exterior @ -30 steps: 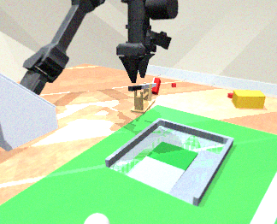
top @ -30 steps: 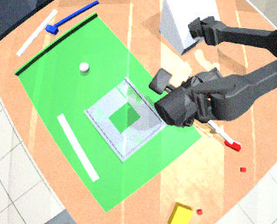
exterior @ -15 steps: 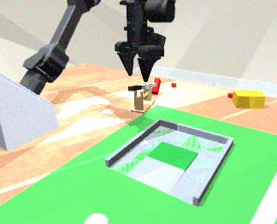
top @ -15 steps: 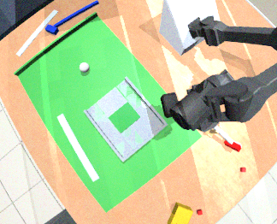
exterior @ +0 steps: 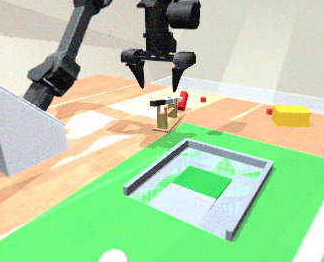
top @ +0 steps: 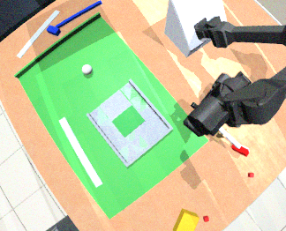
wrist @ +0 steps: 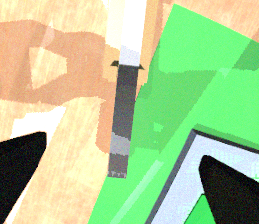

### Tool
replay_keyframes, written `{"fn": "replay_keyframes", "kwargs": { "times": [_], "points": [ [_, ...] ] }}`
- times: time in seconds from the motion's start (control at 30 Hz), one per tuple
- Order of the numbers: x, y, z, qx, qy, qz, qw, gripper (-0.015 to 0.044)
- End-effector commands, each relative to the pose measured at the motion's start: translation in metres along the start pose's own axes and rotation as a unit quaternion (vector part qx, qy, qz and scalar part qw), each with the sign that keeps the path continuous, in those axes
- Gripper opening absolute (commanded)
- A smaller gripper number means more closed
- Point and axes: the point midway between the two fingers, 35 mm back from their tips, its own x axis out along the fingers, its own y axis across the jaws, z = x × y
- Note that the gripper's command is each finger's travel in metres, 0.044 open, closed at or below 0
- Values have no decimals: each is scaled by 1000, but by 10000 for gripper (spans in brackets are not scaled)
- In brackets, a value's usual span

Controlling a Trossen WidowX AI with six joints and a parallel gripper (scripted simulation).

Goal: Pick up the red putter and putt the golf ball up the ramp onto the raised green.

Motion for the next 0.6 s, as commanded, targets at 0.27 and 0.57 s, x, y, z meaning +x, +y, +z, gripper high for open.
{"fn": "replay_keyframes", "kwargs": {
  "times": [0.27, 0.57],
  "points": [
    [19, 3, 3, -24, -5, 2, 1000, 440],
    [34, 2, 2, -25, -5, 2, 1000, 440]
  ]
}}
